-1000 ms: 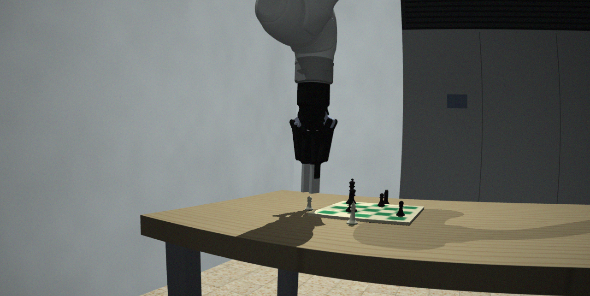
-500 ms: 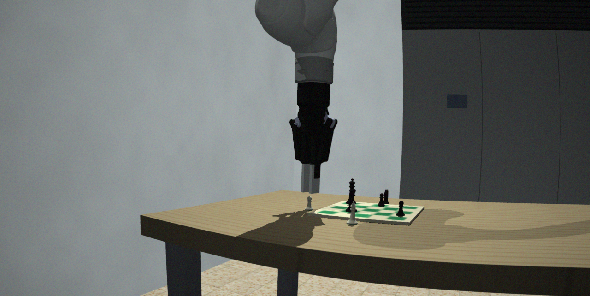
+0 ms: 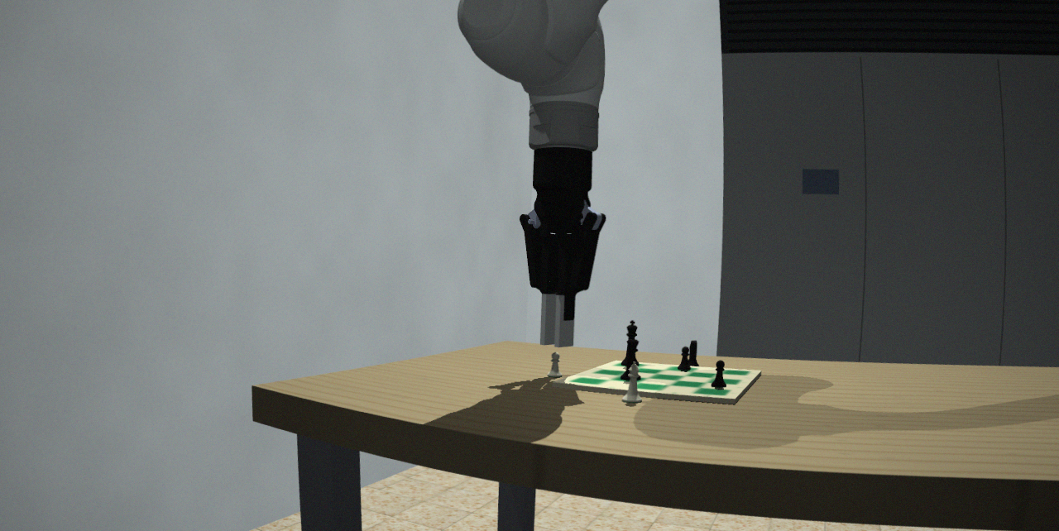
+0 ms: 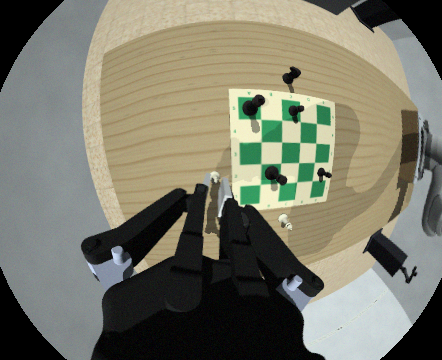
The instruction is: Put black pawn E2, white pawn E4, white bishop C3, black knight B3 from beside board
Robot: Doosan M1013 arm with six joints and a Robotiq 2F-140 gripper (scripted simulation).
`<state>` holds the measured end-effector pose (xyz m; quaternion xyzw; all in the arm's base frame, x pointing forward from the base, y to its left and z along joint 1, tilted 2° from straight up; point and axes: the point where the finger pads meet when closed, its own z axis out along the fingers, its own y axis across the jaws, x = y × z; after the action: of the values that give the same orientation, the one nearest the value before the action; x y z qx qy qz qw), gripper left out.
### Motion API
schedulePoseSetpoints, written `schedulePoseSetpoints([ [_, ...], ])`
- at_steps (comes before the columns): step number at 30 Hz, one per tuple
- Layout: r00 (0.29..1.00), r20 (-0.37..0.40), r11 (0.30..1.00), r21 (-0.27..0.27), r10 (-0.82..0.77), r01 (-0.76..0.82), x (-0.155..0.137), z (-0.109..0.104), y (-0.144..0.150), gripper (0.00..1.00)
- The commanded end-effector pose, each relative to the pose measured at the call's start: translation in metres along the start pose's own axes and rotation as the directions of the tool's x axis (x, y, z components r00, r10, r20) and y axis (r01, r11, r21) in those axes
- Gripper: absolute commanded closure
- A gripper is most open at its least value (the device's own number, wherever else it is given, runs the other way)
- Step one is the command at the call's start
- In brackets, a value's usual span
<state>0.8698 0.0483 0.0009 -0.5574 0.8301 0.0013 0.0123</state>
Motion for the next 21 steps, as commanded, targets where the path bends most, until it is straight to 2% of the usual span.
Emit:
schedulePoseSetpoints([
  [1, 1.000, 0.004, 1.000, 0.004, 0.003, -0.003, 0.0025, 0.0011, -0.0031, 0.80],
  [21, 1.000, 0.004, 1.000, 0.004, 0.003, -0.003, 0.0025, 0.0082, -0.0031, 0.80],
])
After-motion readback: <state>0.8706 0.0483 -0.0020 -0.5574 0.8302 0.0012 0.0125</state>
